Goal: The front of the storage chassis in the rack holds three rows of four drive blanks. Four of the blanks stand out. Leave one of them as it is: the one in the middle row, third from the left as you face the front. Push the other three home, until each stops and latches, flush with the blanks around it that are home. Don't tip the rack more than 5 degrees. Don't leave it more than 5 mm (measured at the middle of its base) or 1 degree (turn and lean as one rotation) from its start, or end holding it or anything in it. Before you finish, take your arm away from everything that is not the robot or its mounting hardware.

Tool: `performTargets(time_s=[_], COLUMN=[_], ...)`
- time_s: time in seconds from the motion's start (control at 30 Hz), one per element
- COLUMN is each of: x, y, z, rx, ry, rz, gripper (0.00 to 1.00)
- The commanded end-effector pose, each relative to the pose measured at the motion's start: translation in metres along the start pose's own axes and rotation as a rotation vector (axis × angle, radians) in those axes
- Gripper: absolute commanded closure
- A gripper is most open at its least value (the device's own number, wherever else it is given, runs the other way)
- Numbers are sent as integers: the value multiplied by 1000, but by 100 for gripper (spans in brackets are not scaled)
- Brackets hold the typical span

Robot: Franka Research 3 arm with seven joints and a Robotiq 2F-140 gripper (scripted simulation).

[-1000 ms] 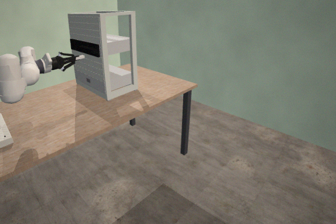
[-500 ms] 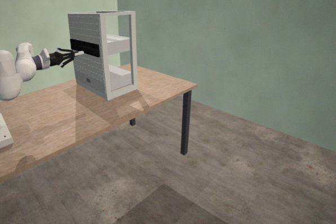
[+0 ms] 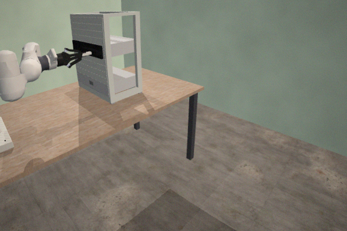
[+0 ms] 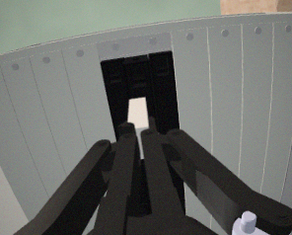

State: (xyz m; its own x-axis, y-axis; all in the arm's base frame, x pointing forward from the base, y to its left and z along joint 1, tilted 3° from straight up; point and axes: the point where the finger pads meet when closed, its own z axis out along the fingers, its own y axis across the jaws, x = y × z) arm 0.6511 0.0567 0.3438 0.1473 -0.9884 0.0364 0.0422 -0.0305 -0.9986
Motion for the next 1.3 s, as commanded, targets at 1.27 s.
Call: performTargets(time_s=[1.27], x=[-7], y=[4], z=[7], rx=[-5], ry=[-11], rz=[4], gripper=[100])
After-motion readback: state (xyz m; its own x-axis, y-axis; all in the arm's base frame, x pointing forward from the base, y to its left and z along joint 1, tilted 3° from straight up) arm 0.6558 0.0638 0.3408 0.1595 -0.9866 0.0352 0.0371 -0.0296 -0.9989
